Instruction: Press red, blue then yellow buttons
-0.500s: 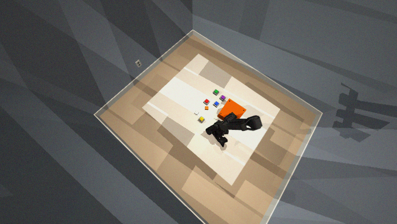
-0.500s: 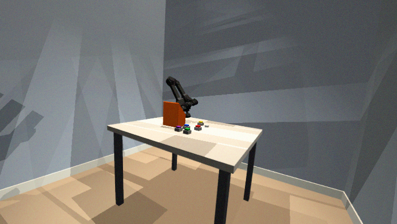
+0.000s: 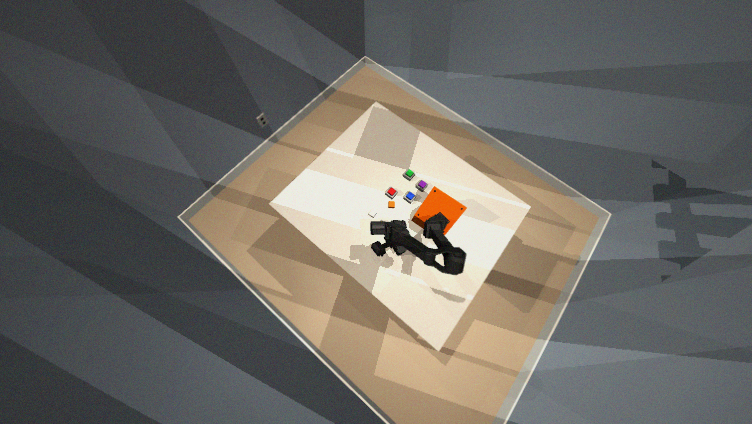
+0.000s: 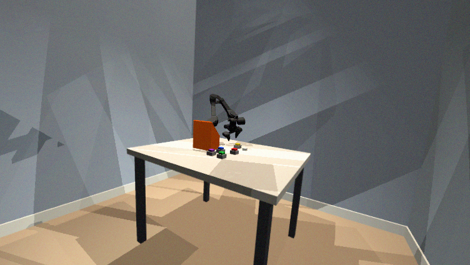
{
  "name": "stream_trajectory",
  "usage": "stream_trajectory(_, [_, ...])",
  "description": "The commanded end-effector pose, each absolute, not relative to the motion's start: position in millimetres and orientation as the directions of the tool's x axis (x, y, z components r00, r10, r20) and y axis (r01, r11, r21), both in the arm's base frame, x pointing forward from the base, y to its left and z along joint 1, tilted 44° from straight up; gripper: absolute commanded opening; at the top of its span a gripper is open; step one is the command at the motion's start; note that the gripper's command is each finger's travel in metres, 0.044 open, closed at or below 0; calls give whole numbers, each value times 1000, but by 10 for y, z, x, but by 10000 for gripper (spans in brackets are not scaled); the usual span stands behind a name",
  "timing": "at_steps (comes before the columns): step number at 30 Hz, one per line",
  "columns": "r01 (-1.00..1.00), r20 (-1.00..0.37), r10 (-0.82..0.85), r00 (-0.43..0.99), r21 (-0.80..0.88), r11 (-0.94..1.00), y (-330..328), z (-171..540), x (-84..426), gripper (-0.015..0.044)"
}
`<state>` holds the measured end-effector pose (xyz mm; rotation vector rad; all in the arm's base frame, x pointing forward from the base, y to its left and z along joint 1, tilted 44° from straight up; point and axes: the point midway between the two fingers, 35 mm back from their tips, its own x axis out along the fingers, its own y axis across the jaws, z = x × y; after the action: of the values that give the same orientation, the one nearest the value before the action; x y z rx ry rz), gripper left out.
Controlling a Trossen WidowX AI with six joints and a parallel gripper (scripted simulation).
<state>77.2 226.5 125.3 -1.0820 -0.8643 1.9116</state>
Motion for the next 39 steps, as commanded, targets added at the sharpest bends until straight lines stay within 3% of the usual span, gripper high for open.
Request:
stream_trajectory(1, [-739, -494, 845, -204, -489, -463, 2119, 1085, 1453, 400])
stream_trajectory(5, [-961, -577, 807, -124, -133, -243, 1860, 911, 1958, 400])
stream_trajectory(9, [-979, -641, 763, -84, 194, 55, 1517, 717, 2352, 400])
stream_trajectory(13, [-806, -688, 722, -73, 467, 363, 1092, 497, 2654, 400])
stream_trajectory(17, [-472, -716, 692, -87, 642, 604, 609, 256, 2845, 400])
stream_trajectory(21, [-118, -722, 683, -112, 692, 712, 183, 45, 2911, 400])
stream_trajectory(27, [-103, -722, 683, -113, 692, 714, 166, 37, 2912, 400])
stream_trajectory(32, [-103, -720, 685, -113, 694, 713, 570, -383, 2846, 269])
stream_trajectory(39, [-103, -720, 685, -113, 694, 712, 594, -405, 2839, 85])
